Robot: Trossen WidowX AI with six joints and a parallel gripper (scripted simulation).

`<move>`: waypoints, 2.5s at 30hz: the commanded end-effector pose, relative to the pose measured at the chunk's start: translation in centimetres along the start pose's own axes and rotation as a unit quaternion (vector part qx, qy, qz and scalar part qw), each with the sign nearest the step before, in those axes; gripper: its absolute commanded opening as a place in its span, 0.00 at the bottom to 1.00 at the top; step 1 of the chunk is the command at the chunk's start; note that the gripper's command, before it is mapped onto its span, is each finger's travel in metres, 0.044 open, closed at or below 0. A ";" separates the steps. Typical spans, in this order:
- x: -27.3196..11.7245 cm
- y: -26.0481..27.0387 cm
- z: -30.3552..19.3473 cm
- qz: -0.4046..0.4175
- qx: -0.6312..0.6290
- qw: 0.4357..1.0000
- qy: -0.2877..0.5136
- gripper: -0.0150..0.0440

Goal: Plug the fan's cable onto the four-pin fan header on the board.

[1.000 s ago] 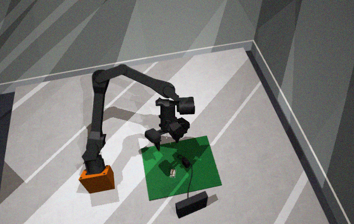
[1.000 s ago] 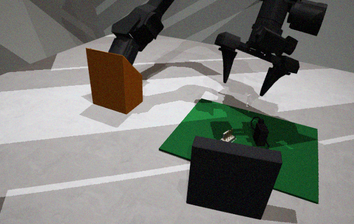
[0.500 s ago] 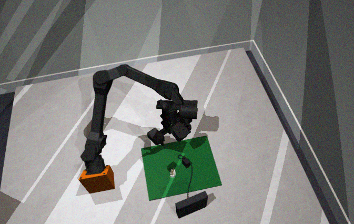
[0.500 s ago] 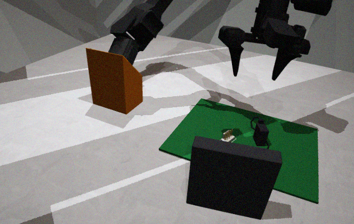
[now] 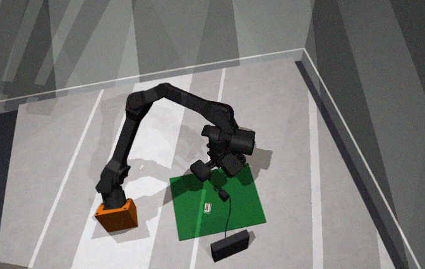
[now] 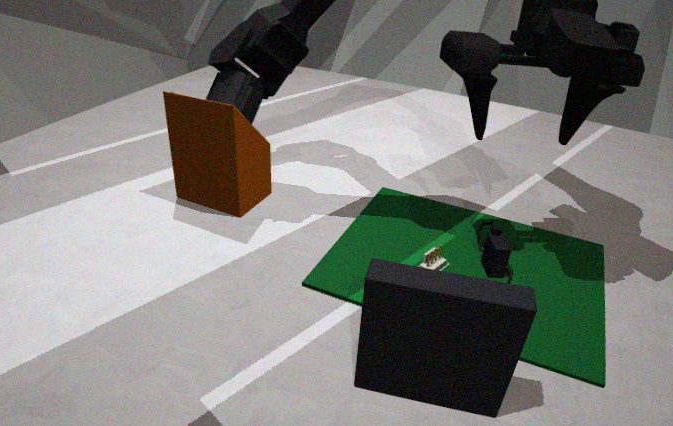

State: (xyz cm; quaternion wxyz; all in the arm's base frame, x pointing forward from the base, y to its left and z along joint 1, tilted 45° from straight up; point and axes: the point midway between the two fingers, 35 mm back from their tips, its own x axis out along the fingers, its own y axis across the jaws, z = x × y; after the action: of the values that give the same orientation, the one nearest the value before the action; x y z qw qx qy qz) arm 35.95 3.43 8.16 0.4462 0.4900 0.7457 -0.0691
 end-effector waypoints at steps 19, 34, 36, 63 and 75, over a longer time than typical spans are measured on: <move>8.9 -0.6 3.1 0.011 0.012 1.000 0.011 1.00; 11.2 -0.5 3.1 0.011 0.012 1.000 0.011 1.00; 11.6 -0.5 3.1 0.011 0.012 1.000 0.011 1.00; 13.5 -0.4 3.0 0.011 0.009 1.000 0.009 0.56; 11.0 -0.5 3.2 0.011 0.011 1.000 0.009 0.25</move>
State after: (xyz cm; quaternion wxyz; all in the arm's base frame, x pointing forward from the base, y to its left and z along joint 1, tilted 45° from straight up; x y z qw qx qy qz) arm 35.60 10.40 -3.34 0.4305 0.5006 0.7480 -0.0680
